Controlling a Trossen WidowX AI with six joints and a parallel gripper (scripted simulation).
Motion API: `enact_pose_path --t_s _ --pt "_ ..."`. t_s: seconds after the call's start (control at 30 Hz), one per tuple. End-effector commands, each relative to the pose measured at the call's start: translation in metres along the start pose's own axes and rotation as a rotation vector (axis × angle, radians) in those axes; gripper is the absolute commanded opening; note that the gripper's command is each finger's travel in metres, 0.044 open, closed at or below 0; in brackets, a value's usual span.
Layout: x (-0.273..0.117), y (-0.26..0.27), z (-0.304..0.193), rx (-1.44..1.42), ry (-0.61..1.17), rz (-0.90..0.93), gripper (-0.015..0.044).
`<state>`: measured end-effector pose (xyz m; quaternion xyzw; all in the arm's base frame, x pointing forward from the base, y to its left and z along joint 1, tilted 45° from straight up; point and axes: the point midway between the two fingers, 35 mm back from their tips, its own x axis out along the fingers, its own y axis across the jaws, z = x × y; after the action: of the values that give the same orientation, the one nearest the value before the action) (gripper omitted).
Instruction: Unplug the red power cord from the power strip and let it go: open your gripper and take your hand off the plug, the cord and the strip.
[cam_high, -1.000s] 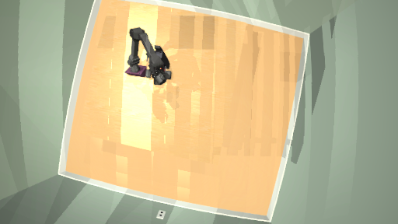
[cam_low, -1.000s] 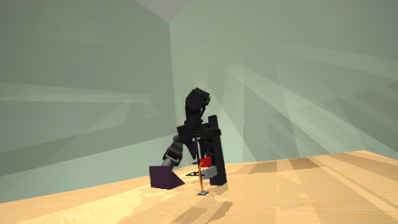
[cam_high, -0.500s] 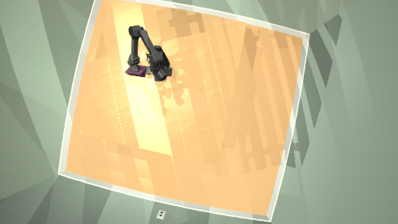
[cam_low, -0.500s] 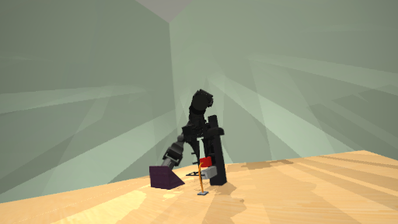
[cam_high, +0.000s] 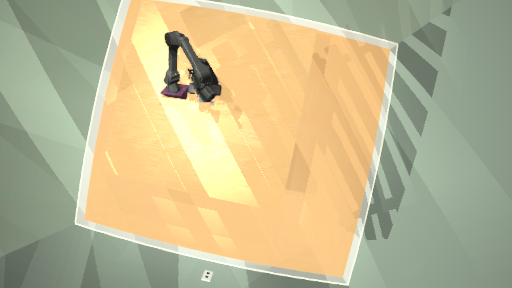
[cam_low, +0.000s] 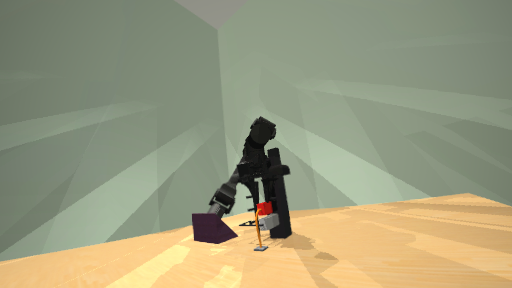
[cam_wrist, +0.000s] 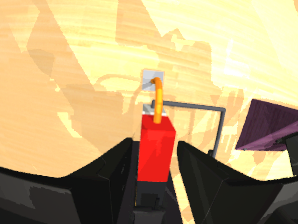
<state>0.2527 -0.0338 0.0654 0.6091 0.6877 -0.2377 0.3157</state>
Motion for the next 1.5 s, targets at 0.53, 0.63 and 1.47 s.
enact_pose_path --t_s 0.53,0.63,1.47 --pt "0.009 0.000 0.000 -0.001 0.001 -0.001 0.0055" --pt "0.009 0.000 0.000 -0.001 0.001 -0.001 0.0035" --pt "0.007 0.002 0.032 0.002 -0.001 -0.001 0.0000"
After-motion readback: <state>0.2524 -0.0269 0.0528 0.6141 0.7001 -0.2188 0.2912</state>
